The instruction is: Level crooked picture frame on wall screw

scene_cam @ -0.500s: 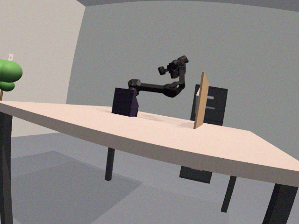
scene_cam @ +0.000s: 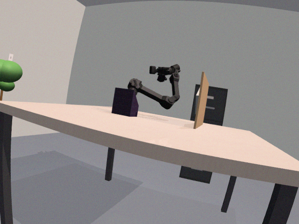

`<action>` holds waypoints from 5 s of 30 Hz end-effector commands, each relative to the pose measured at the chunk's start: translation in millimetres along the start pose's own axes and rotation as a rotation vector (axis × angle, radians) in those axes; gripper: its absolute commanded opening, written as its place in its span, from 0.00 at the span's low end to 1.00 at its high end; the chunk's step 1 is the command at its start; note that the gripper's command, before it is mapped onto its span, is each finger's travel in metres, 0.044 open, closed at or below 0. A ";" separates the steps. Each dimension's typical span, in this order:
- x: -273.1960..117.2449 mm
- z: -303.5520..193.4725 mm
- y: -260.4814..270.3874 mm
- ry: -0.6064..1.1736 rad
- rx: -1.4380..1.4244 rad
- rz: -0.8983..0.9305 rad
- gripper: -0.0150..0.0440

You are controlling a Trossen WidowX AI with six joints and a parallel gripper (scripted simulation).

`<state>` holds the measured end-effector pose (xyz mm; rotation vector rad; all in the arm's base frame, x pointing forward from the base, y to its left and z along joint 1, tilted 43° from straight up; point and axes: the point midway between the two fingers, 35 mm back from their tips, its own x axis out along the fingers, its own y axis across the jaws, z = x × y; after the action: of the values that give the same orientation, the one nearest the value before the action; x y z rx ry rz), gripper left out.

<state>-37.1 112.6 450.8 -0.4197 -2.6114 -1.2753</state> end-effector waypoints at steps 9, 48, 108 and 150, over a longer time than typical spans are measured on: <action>38.3 -54.6 -100.2 0.456 0.254 -0.471 0.69; -251.7 -61.2 -168.2 1.745 0.617 -2.166 0.69; -280.7 77.0 -124.7 2.178 0.370 -2.767 0.69; -280.7 77.0 -124.7 2.178 0.370 -2.767 0.69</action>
<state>179.2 54.4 227.7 -3.5277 -0.2997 -0.0438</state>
